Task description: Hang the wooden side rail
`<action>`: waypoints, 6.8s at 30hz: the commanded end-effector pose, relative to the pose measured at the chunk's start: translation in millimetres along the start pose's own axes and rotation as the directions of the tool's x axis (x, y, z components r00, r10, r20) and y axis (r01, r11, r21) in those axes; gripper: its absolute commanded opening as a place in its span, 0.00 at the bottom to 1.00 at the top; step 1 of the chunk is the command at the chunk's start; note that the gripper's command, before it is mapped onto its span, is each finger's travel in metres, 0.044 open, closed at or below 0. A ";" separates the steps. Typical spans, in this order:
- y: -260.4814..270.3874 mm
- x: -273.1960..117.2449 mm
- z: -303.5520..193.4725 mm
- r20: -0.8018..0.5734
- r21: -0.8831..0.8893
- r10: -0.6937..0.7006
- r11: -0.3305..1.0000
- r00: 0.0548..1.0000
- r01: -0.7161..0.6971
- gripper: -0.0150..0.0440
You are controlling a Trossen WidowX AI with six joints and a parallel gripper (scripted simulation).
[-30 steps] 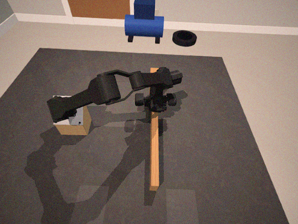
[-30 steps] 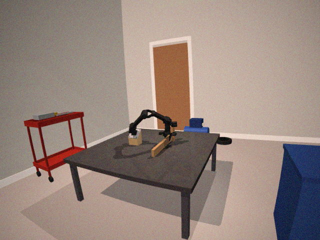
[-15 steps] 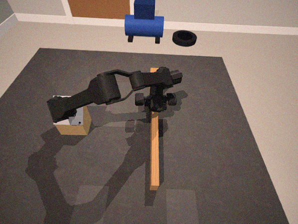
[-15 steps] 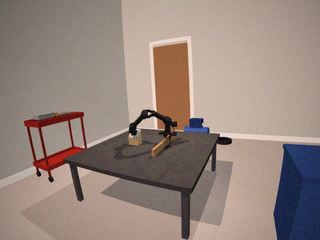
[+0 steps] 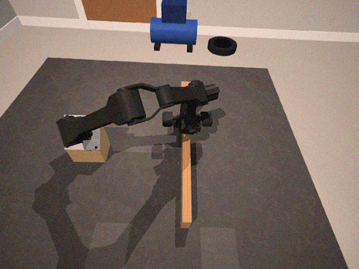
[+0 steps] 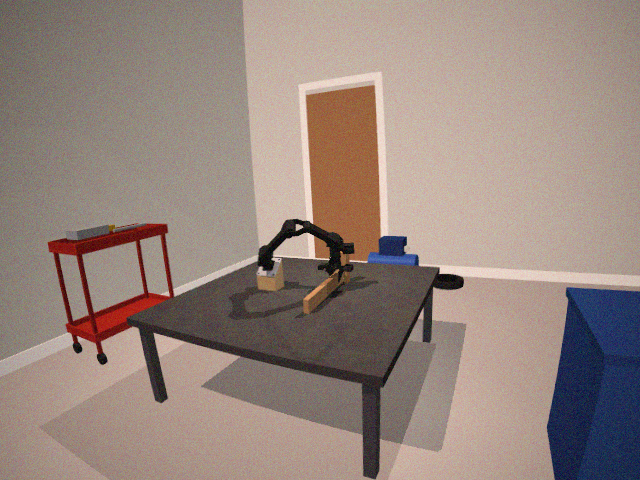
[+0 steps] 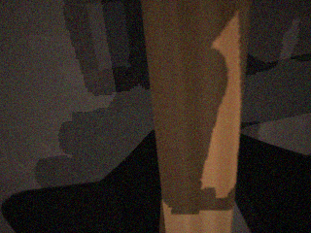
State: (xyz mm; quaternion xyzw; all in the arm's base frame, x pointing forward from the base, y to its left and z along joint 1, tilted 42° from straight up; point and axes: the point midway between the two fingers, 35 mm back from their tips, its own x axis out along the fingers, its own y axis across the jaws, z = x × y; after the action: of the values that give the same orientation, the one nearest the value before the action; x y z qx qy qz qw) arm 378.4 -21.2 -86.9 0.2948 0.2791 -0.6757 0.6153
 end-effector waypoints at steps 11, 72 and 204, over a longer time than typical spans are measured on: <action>2.1 -6.0 -5.6 -0.005 -0.008 0.012 1.000 1.000 -0.012 0.25; 3.0 -6.3 -11.3 -0.005 -0.008 0.012 1.000 1.000 -0.013 0.25; 3.6 -6.0 -23.7 -0.006 -0.008 0.013 1.000 1.000 -0.013 0.25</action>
State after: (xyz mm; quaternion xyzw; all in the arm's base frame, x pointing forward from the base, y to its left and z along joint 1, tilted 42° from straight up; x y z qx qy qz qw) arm 382.5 -7.1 -98.2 0.2939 0.2787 -0.6756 0.6161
